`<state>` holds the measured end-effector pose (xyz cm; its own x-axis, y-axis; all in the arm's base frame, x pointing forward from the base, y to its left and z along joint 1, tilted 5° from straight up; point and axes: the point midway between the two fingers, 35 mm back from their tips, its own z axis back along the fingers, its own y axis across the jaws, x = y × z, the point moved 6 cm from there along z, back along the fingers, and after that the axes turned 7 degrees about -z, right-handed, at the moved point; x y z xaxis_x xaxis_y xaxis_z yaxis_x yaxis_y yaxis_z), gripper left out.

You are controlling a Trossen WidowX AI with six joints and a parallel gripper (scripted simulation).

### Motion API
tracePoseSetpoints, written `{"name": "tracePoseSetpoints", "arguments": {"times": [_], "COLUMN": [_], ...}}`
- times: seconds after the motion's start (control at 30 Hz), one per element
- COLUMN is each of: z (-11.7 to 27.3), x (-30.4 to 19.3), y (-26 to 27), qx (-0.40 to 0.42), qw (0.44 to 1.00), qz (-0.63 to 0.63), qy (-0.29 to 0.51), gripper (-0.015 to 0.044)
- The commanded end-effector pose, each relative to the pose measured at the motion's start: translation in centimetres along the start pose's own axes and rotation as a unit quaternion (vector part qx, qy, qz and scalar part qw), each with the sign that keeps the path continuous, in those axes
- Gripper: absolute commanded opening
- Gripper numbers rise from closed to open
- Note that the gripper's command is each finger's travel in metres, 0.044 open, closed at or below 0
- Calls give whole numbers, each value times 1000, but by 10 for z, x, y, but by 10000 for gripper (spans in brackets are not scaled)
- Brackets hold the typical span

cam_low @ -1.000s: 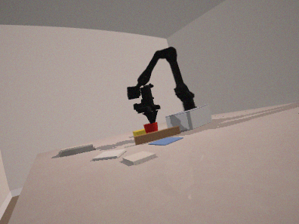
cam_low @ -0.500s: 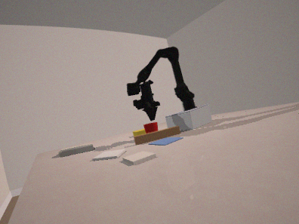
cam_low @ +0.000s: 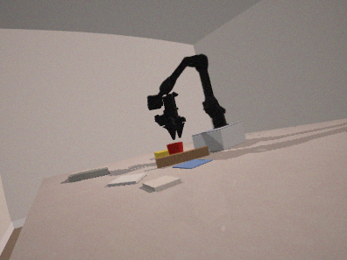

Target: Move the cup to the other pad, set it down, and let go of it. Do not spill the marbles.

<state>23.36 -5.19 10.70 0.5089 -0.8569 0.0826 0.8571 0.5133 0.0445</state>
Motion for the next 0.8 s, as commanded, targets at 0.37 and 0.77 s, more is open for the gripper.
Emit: {"name": "tracePoseSetpoints", "arguments": {"times": [0.37, 0.77], "z": [54, 60], "x": [0, -1], "y": [-2, -3], "qx": [4, 1], "qw": [1000, 1000], "qz": [1, 1], "qy": [-1, -1], "gripper": [440, 440]}}
